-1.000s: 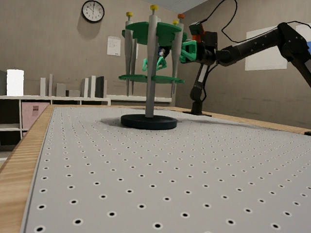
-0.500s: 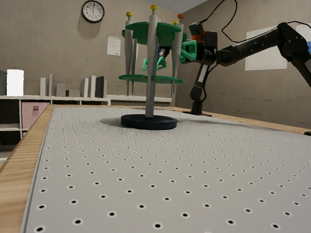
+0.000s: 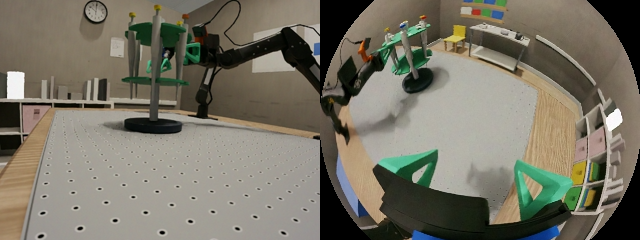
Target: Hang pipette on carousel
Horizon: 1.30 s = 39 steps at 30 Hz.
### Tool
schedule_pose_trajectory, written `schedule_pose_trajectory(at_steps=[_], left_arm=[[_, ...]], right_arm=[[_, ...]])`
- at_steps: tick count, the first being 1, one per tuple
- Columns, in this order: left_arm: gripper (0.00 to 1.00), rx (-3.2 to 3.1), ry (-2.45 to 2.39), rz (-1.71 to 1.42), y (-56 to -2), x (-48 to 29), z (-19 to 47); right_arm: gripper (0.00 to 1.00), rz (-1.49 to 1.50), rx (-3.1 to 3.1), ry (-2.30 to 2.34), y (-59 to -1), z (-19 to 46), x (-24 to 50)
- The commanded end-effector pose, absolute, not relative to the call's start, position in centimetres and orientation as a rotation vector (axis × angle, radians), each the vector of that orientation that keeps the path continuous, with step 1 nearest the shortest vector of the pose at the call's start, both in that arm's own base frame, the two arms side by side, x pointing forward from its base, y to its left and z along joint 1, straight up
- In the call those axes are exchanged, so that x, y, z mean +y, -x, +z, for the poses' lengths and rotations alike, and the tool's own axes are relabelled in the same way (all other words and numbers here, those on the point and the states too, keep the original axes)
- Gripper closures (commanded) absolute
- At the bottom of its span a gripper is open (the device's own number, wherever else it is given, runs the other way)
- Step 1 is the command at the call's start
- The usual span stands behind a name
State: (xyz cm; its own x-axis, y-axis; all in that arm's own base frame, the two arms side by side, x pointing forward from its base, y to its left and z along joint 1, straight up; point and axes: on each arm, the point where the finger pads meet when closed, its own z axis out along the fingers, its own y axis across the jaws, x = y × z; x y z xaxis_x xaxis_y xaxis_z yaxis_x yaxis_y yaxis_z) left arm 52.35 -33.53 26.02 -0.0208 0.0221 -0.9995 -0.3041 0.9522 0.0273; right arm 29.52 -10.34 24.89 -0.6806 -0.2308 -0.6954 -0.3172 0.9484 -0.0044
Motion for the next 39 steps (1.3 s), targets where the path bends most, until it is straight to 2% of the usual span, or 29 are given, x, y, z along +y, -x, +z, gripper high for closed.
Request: schedule_pose_trajectory(at_steps=[1,3,4,39], left_arm=[[0.88,1.541,0.338,0.327,-51.8,-33.2,28.5],[0.88,1.539,0.35,0.334,-52.2,-32.6,28.5],[0.88,1.519,0.38,0.314,-52.0,-31.7,30.5],[0.88,1.51,0.39,0.303,-52.0,-31.7,30.8]], right_arm=[[0.0,0.152,2.322,0.391,-29.9,25.3,-10.6],[0.0,0.152,2.322,0.391,-29.9,25.3,-10.6],[0.0,0.152,2.322,0.391,-29.9,25.3,-10.6],[0.0,0.152,2.322,0.391,-29.9,25.3,-10.6]])
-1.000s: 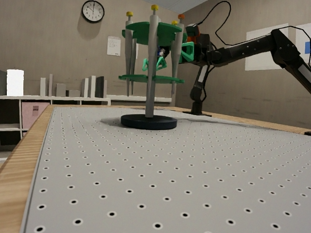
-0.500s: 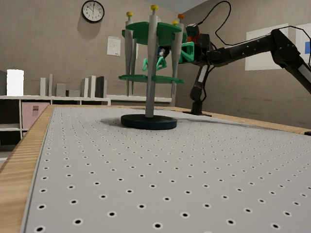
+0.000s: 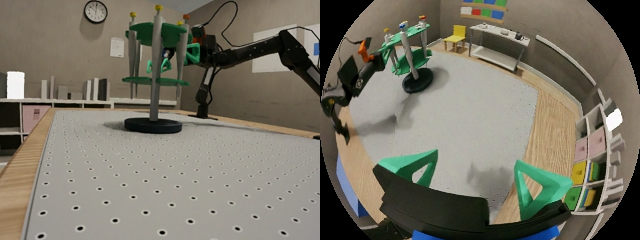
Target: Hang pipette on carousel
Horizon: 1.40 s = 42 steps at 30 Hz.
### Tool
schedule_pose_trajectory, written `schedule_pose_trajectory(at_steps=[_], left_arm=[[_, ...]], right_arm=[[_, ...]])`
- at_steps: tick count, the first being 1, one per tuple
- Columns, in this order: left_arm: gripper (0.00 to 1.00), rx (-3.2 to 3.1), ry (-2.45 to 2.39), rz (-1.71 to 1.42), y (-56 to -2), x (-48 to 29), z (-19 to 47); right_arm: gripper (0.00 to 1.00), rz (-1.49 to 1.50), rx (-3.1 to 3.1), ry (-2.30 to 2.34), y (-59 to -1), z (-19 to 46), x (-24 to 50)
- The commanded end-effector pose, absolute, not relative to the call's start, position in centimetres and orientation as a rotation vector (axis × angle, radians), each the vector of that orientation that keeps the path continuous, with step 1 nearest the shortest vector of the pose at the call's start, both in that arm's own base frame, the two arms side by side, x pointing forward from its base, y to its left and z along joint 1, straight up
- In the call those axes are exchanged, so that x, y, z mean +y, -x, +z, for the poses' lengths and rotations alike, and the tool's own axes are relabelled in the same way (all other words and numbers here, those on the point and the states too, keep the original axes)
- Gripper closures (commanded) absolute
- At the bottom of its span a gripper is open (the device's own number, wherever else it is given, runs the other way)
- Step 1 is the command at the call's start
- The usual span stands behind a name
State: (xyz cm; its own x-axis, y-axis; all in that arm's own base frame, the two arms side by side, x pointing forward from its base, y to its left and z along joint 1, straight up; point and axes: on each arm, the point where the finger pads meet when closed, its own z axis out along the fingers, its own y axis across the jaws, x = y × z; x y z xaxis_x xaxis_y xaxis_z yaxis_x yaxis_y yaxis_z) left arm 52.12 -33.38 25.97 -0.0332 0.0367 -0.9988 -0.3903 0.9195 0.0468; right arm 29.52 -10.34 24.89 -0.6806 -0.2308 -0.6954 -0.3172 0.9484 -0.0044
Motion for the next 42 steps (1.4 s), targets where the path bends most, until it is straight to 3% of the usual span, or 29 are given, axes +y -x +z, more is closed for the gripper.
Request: schedule_pose_trajectory(at_steps=[1,42], left_arm=[[0.88,1.51,0.39,0.303,-52.02,-31.71,30.78],[0.88,1.488,0.418,0.254,-51.44,-32.47,30.74]], right_arm=[[0.0,0.152,2.322,0.391,-29.86,25.29,-10.6],[0.0,0.152,2.322,0.391,-29.86,25.29,-10.6]])
